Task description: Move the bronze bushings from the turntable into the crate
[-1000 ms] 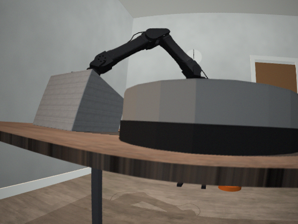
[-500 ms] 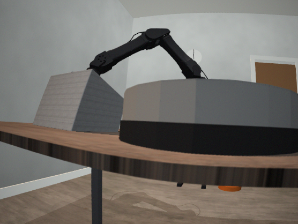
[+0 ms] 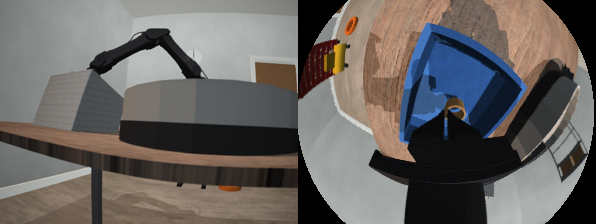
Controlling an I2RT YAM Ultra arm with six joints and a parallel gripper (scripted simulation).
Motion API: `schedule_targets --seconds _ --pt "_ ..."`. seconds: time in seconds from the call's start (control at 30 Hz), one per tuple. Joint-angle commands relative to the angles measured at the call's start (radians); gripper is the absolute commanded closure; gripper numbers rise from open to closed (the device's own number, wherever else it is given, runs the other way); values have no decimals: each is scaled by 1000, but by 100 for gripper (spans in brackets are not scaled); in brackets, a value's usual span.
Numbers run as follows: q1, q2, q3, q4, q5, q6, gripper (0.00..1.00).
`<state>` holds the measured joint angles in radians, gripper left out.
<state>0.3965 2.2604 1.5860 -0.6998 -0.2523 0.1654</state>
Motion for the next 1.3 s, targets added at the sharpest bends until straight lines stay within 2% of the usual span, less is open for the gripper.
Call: schedule_targets --seconds 0.0,1.27 --pt "1 8 5 7 8 8 100" --pt "7 14 33 -14 9 9 100"
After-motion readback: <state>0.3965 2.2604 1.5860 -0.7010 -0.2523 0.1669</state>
